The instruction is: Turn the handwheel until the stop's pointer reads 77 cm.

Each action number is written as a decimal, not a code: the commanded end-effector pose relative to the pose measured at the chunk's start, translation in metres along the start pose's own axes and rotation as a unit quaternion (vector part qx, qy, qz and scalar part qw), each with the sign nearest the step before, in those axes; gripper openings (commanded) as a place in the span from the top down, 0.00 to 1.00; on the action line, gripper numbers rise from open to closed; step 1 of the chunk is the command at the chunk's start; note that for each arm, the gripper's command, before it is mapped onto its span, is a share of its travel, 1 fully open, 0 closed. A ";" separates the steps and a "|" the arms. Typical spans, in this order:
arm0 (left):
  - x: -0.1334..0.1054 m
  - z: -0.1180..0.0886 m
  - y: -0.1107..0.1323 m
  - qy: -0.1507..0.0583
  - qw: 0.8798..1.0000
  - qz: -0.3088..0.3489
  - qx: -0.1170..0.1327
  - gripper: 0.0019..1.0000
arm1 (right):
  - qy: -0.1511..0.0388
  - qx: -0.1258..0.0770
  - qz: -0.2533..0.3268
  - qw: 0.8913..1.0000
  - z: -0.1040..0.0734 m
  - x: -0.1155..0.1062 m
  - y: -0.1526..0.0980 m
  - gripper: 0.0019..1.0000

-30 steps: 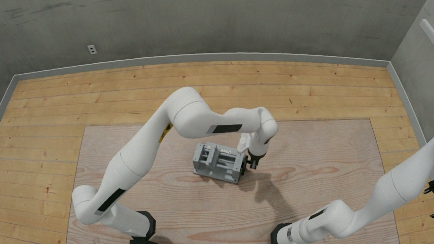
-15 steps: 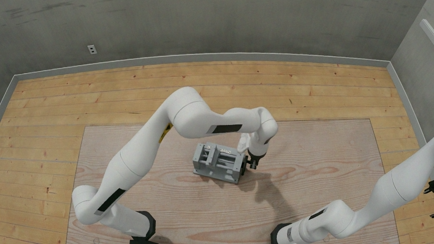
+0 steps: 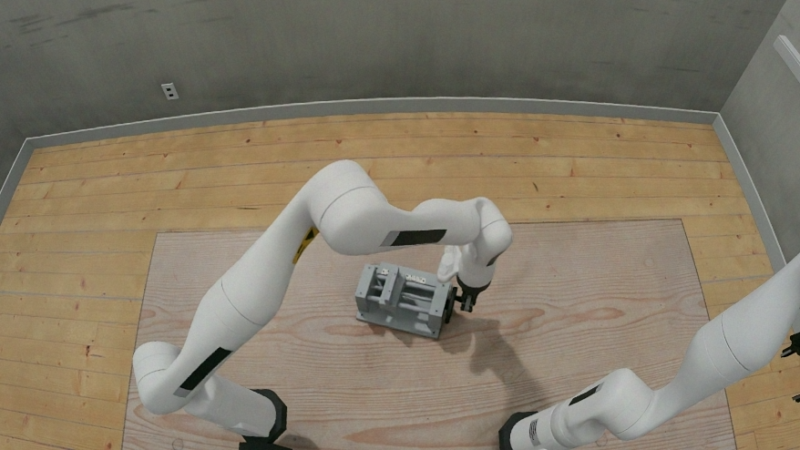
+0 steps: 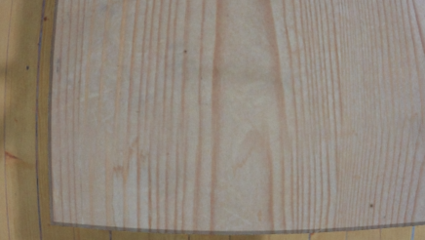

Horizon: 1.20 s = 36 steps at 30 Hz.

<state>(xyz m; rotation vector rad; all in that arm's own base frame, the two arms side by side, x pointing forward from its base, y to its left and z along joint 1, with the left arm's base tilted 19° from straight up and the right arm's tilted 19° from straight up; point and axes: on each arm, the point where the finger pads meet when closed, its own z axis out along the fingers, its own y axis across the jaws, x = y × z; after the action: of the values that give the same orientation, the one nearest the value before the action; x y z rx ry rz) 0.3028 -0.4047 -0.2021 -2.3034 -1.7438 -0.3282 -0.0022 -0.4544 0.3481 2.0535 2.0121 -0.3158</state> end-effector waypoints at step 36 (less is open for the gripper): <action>0.000 0.007 -0.006 0.001 1.000 0.001 0.000 0.84 | 0.002 0.002 -0.006 1.000 -0.001 0.001 -0.001 0.00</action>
<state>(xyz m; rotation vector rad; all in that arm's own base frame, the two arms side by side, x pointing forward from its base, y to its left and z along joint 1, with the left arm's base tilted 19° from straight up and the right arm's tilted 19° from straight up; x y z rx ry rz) 0.3005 -0.4029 -0.2053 -2.3072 -1.7404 -0.3274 -0.0022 -0.4544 0.3481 2.0535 2.0121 -0.3158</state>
